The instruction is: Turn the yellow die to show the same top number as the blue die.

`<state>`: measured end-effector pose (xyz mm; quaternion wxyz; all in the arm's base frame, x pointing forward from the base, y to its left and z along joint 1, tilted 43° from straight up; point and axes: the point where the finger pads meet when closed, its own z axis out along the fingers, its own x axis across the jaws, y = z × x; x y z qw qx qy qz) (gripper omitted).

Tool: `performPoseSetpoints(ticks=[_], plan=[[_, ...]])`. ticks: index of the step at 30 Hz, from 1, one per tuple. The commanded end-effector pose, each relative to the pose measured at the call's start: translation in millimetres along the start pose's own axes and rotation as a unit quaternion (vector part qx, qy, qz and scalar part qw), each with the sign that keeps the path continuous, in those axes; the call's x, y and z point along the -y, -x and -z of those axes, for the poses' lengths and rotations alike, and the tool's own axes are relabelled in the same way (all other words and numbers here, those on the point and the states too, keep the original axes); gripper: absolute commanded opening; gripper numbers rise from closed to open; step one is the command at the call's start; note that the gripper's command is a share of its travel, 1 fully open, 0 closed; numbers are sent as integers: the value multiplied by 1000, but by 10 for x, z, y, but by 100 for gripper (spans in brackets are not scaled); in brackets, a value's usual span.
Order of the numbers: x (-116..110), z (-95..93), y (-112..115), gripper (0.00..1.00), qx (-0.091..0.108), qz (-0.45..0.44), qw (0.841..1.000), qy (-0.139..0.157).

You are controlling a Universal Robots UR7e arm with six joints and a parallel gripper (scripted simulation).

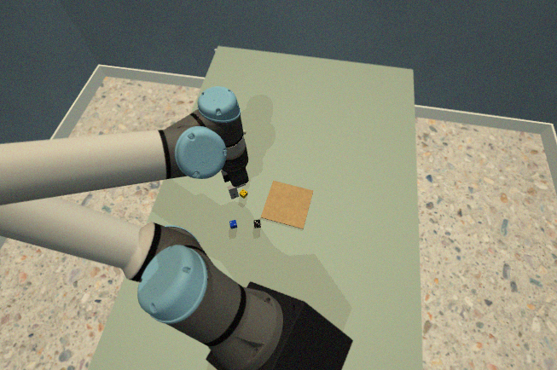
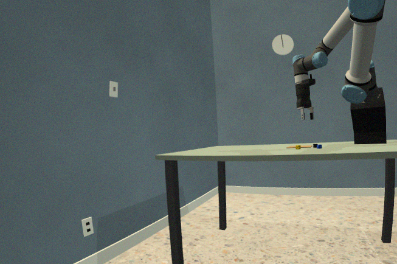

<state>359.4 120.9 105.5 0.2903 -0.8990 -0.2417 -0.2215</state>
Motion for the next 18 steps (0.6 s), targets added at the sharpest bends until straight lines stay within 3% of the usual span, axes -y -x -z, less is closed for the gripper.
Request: performPoseSetpoints(ticks=[1, 18], plan=[[-132, -47, -153, 100, 1, 87, 996, -4], [-366, -191, -438, 100, -3, 248, 969, -6]])
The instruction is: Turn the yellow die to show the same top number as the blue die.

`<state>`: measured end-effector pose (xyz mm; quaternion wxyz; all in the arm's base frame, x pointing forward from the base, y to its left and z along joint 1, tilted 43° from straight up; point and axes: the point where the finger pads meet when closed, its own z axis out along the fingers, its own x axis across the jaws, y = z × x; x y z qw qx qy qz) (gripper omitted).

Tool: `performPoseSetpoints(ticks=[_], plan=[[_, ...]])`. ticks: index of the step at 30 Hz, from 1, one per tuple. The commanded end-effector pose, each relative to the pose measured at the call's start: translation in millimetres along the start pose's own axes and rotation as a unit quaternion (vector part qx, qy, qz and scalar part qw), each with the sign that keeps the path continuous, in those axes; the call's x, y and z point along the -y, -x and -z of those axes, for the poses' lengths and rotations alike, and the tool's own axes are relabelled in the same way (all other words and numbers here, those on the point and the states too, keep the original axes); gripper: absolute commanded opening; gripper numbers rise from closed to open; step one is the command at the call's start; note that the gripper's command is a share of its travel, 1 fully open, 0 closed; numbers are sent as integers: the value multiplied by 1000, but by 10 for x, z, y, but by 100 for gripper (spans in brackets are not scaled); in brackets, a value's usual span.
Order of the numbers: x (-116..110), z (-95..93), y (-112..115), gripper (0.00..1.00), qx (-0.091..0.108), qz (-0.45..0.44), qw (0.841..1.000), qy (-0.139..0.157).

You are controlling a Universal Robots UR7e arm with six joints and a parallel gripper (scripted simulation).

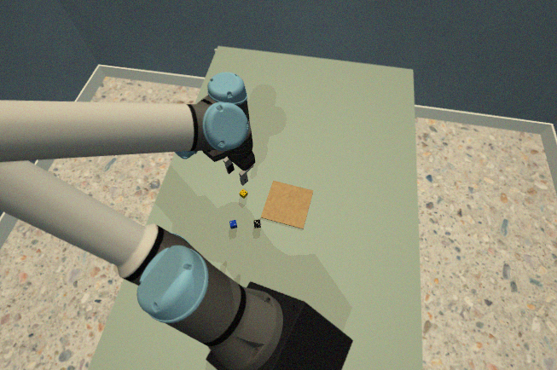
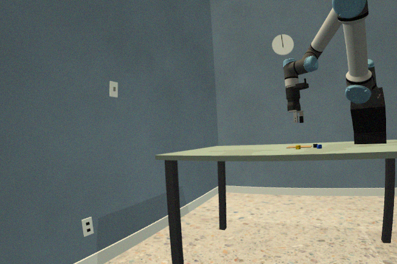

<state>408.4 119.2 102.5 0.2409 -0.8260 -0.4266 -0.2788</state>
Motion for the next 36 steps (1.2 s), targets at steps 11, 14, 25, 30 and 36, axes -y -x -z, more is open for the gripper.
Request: performPoseSetpoints(ticks=[11, 14, 25, 30, 36], plan=[[-92, -53, -41, 100, -1, 37, 999, -2], [-92, -53, -41, 100, -1, 37, 999, -2], [-89, -61, -38, 100, -1, 49, 999, -2], [-82, -89, -31, 100, -1, 89, 996, -2], [-70, -153, -16, 100, -1, 181, 983, -2]])
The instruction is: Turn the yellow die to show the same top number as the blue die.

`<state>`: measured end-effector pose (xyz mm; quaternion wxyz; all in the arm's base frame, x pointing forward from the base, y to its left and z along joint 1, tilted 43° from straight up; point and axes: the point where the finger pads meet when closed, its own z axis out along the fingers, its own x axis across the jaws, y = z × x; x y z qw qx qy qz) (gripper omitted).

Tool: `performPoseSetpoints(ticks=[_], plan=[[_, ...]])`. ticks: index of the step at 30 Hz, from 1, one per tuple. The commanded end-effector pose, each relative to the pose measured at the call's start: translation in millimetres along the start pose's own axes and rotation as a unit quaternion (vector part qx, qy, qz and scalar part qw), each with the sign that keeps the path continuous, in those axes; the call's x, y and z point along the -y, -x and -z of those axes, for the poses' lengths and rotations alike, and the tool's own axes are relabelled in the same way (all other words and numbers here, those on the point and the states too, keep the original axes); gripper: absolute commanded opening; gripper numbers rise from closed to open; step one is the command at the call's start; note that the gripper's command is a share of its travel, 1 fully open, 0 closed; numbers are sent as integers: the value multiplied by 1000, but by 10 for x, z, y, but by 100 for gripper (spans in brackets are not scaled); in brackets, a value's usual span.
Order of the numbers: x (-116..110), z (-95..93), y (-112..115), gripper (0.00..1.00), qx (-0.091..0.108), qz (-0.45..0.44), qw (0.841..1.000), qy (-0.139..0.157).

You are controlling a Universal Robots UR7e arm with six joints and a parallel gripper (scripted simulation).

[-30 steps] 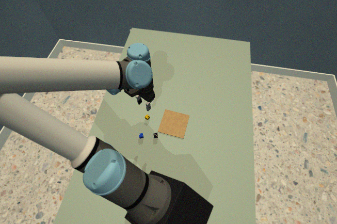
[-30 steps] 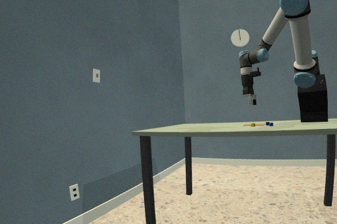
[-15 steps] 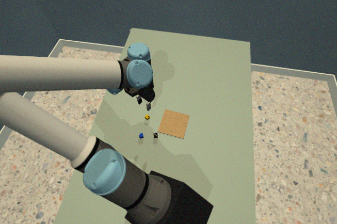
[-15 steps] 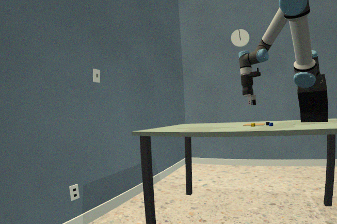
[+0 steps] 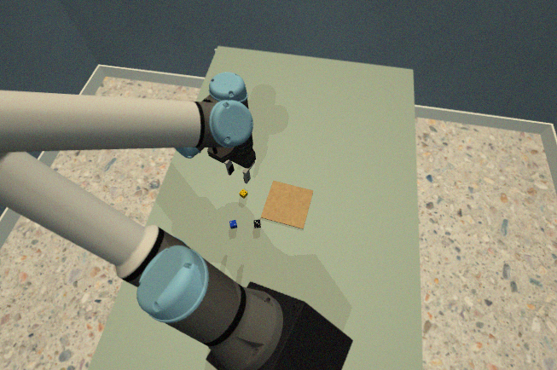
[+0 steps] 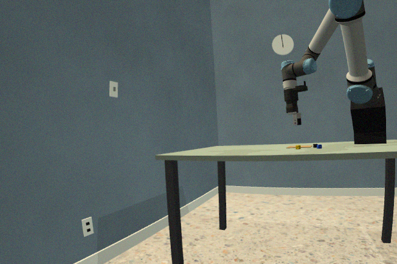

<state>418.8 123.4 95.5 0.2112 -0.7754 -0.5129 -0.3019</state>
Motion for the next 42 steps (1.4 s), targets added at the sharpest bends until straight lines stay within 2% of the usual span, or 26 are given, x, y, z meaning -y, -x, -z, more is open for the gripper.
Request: performPoseSetpoints(ticks=[1, 4, 7, 12, 18, 19, 22, 24, 27, 28, 34, 35, 38, 41, 42], plan=[[11, -58, 11, 100, -1, 87, 996, 0], [12, -64, 11, 100, -1, 95, 995, 0], [17, -106, 18, 100, -1, 156, 988, 0], [20, -141, 22, 100, 0, 207, 978, 0], [21, -193, 26, 100, 0, 281, 960, 0], [20, -209, 26, 100, 0, 303, 953, 0], [20, -210, 26, 100, 0, 305, 952, 0], [18, -245, 26, 100, 0, 354, 935, 0], [17, -263, 25, 100, 0, 378, 926, 0], [15, -280, 23, 100, 0, 401, 916, 0], [8, -328, 16, 100, 0, 467, 885, 0], [6, -341, 13, 100, -1, 483, 875, 0], [6, -343, 13, 100, -1, 487, 874, 0], [-1, -385, 2, 100, -1, 540, 841, 0], [-2, -392, -1, 100, -1, 550, 835, 0]])
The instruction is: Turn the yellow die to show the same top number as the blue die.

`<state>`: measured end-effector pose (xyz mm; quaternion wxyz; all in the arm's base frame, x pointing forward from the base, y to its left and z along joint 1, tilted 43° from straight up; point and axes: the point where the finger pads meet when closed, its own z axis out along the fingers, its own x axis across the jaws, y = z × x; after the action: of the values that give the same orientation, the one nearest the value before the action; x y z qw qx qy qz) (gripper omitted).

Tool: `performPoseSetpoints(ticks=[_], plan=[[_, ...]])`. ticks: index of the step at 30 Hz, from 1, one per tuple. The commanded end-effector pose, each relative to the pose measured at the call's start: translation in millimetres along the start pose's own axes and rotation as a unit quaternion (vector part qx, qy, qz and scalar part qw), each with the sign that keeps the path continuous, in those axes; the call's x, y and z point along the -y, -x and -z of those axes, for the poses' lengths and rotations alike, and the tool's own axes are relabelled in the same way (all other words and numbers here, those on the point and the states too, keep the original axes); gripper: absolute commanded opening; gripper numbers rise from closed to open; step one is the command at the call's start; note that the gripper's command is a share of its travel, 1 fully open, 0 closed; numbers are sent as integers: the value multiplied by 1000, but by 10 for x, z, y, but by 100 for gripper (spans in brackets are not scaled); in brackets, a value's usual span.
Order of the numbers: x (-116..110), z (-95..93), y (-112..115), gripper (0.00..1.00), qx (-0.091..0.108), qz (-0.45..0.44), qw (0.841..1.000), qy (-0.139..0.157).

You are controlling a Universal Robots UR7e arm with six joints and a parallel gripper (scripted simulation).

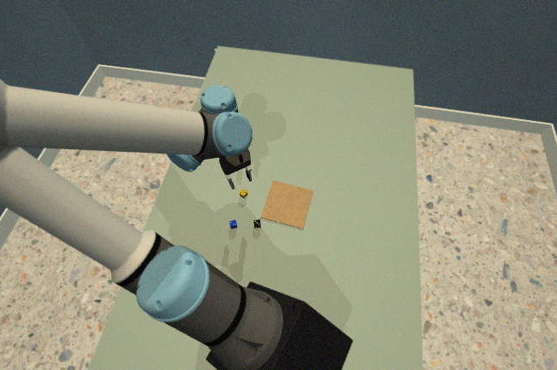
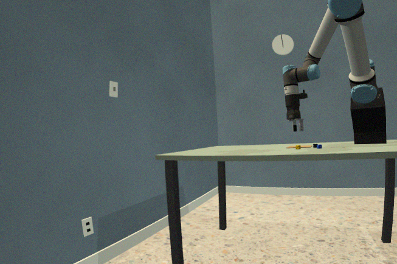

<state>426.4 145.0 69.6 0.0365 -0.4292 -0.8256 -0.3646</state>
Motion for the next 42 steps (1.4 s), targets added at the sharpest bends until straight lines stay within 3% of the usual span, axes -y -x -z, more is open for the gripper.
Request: performPoseSetpoints(ticks=[1, 11, 21, 22, 42], plan=[[-18, -51, 3, 100, -3, 82, 997, 2], [-52, -122, -2, 100, -3, 190, 982, 3], [-58, -134, -3, 100, -3, 207, 978, 3], [-58, -134, -3, 70, -3, 207, 978, 3], [-58, -134, -3, 70, -3, 207, 978, 3]])
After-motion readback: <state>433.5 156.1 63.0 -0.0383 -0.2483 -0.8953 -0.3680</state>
